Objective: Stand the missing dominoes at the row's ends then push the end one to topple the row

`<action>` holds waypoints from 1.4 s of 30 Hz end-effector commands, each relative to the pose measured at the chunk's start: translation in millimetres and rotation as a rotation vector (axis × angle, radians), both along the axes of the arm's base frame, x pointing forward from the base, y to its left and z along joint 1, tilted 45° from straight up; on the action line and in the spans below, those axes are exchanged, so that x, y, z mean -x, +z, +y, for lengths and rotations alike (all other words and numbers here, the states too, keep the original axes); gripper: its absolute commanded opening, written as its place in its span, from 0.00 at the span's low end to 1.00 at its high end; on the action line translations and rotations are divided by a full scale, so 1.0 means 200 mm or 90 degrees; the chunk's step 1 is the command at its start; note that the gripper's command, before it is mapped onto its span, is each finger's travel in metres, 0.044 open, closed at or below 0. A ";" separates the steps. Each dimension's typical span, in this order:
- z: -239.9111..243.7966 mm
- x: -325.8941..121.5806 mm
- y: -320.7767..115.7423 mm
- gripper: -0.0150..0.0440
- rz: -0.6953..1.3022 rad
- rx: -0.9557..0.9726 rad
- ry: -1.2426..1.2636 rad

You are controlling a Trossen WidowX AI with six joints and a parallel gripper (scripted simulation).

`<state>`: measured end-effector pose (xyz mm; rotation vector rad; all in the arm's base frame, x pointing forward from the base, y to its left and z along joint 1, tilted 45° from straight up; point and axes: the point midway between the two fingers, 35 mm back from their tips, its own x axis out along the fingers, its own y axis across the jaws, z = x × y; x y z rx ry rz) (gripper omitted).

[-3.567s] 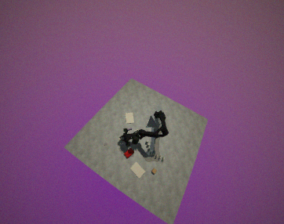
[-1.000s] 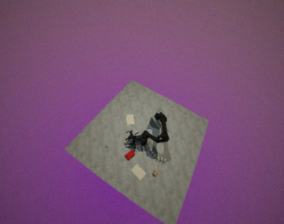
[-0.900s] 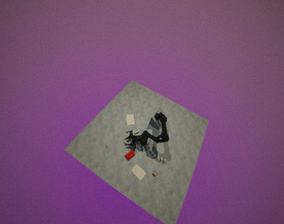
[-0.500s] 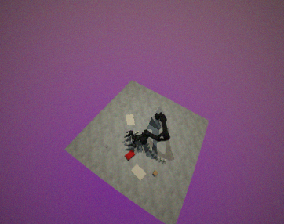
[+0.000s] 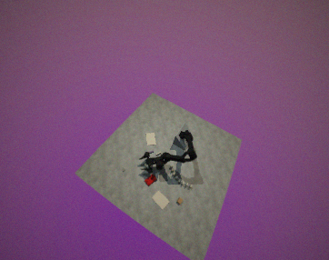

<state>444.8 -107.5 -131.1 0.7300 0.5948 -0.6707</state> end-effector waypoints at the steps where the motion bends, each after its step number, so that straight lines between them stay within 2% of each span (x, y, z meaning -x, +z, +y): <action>1: -0.11 -0.07 -0.16 1.00 0.177 -0.079 0.109; 7: -0.15 -0.06 -0.20 1.00 0.294 -0.207 0.217; 9: -0.17 -0.11 -0.17 1.00 0.288 -0.235 0.251; 18: -0.15 -0.05 -0.07 1.00 0.339 -0.379 0.319; 31: -0.11 0.06 0.22 1.00 0.357 -0.609 0.373; 42: -0.11 0.07 0.24 1.00 0.361 -0.625 0.372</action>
